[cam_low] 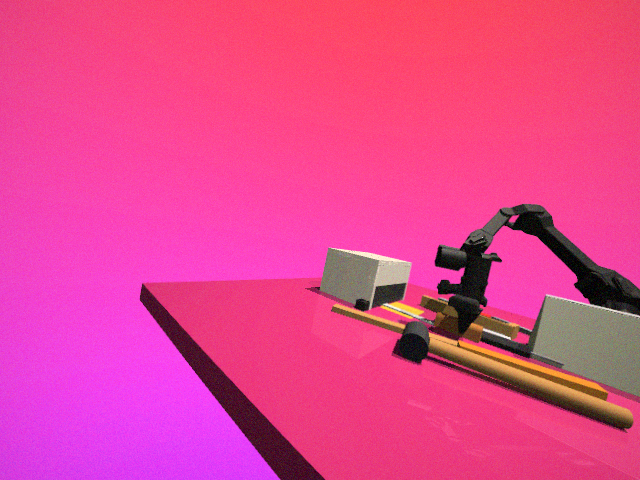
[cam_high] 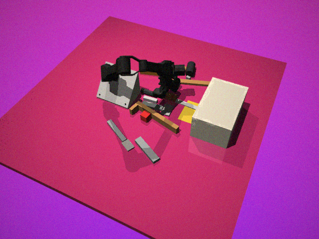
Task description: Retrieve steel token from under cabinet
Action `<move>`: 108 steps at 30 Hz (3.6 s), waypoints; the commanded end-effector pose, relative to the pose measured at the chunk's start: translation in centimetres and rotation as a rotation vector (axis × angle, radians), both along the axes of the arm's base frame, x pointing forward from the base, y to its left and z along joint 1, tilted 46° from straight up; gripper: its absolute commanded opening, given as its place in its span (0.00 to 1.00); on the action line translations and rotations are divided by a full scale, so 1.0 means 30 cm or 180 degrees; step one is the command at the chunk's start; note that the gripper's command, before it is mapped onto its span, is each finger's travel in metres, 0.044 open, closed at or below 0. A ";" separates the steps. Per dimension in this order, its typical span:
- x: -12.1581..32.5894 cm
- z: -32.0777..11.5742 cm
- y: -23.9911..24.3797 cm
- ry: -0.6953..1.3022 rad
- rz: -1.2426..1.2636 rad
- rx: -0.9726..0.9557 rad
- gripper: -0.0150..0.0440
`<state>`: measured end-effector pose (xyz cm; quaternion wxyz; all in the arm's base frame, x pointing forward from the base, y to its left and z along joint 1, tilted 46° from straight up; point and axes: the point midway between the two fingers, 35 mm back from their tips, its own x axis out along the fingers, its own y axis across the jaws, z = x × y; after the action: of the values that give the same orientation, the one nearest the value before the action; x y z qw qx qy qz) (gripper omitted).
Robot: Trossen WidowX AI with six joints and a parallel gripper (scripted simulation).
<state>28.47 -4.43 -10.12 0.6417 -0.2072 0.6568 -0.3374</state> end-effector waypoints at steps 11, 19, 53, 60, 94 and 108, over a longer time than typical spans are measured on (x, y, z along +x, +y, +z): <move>-0.071 -0.007 0.012 0.0020 -0.0012 0.0002 0.25; -0.067 -0.006 0.012 0.0020 -0.0013 0.0002 0.25; -0.073 -0.007 0.016 0.0020 -0.0013 0.0002 0.25; -0.075 -0.007 0.017 0.0020 -0.0013 0.0002 0.25; -0.077 -0.008 0.020 0.0020 -0.0013 0.0002 0.25; -0.078 -0.008 0.021 0.0020 -0.0013 0.0002 0.25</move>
<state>27.64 -4.00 -10.21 0.6532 -0.1976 0.6456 -0.3427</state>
